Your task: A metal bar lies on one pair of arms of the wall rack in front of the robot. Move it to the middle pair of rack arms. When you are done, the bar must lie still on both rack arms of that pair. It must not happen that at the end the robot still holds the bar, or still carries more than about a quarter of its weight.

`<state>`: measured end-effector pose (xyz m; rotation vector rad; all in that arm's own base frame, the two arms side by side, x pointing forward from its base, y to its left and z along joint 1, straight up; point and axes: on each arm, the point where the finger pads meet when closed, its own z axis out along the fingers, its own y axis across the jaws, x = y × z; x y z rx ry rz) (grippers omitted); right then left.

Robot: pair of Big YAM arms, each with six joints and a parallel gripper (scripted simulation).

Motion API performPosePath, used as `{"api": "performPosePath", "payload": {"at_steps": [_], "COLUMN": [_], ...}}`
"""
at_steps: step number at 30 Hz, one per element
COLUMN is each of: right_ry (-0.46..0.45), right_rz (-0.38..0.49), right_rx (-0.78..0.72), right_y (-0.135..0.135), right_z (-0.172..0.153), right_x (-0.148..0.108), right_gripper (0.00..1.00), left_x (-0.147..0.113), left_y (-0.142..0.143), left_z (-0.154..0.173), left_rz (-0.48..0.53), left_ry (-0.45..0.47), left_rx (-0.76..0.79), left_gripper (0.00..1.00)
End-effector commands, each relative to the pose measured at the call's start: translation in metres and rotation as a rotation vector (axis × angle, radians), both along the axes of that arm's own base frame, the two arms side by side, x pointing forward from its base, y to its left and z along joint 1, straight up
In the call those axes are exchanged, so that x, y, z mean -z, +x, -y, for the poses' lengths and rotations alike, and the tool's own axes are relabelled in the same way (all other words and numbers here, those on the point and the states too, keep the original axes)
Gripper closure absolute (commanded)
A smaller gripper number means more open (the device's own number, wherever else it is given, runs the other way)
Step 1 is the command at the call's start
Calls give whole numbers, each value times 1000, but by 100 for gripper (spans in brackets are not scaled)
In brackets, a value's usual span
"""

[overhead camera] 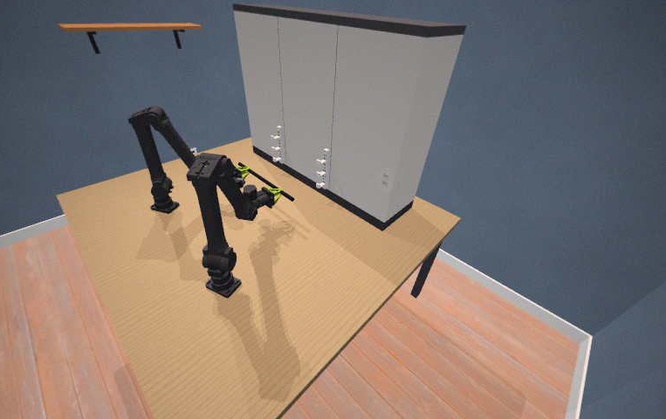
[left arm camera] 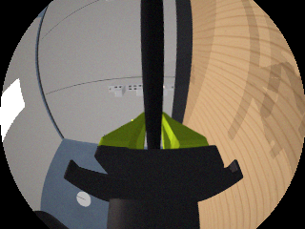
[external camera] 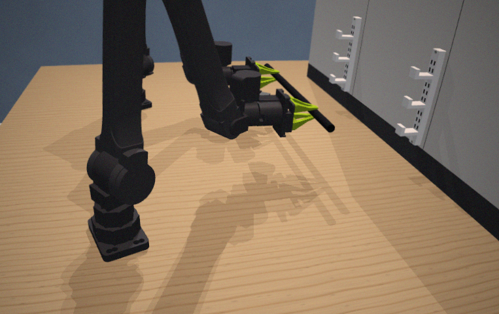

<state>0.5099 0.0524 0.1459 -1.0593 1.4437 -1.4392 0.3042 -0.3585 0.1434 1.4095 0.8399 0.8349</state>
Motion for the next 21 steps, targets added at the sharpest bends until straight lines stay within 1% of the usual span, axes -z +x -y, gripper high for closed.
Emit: {"api": "performPosePath", "payload": {"at_steps": [1,21], "right_ry": [15,15], "right_rz": [70,70], "right_rx": [11,11], "right_y": [1,1], "right_z": [2,1], "right_x": [-27,-22], "right_gripper": [100,100], "left_x": [-10,-7], "left_y": [0,-1], "left_z": [-2,-2], "left_rz": [23,23], "left_ry": [-18,-18], "left_rx": [-9,-9], "left_gripper": [100,100]}}
